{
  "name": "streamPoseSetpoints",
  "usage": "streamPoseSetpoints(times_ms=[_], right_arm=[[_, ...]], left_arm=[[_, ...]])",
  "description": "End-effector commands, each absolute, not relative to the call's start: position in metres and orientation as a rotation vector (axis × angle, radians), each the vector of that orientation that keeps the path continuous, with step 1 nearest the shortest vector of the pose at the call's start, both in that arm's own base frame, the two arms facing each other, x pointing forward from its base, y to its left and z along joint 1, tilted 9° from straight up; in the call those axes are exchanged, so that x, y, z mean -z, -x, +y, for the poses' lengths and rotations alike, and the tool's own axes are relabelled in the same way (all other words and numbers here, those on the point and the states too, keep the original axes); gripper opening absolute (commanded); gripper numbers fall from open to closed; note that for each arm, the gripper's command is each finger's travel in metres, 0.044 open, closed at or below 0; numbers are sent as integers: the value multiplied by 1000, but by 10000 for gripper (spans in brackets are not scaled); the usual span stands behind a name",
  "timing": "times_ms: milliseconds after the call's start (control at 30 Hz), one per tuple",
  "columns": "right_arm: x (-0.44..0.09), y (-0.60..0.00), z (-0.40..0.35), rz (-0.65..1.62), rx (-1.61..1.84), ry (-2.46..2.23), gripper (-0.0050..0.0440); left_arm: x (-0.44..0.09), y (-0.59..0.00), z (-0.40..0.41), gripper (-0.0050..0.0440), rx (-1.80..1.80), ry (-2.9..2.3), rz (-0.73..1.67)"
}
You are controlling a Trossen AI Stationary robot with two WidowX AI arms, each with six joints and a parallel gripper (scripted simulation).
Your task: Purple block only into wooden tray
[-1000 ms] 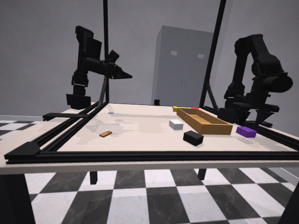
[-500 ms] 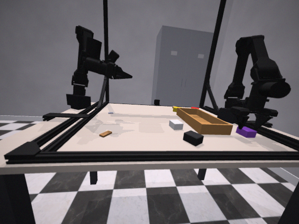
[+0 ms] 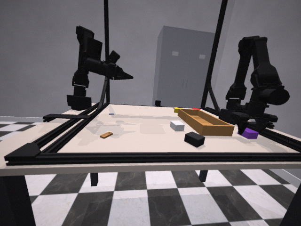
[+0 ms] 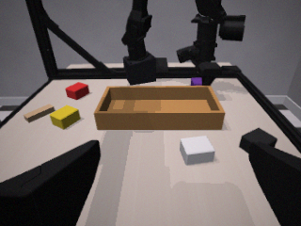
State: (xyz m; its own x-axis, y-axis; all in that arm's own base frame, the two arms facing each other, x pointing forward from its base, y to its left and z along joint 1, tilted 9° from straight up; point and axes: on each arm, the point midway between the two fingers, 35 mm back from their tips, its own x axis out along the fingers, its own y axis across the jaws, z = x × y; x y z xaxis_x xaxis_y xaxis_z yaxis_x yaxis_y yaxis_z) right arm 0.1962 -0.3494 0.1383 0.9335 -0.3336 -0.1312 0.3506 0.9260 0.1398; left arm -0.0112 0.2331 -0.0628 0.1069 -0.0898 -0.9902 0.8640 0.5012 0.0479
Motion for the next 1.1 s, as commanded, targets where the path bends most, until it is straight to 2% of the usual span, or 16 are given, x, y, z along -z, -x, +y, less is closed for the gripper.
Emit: streamPoseSetpoints(times_ms=[0, 133, 667, 800, 1000, 1067], right_arm=[[-138, -196, -350, 106, 350, -157, 400], [-138, -196, -350, 106, 350, -157, 400], [-138, -196, -350, 106, 350, -157, 400], [-138, -196, -350, 106, 350, -157, 400], [-138, -196, -350, 106, 350, -157, 400], [-138, -196, -350, 106, 350, -157, 400]], left_arm=[[67, 9, 229, 376, 819, -771, 1261], [67, 9, 229, 280, 819, -771, 1261], [67, 9, 229, 193, 819, -771, 1261], [67, 9, 229, 193, 819, -771, 1261], [40, 13, 235, 49, 819, -771, 1261], [40, 13, 235, 49, 819, -771, 1261]])
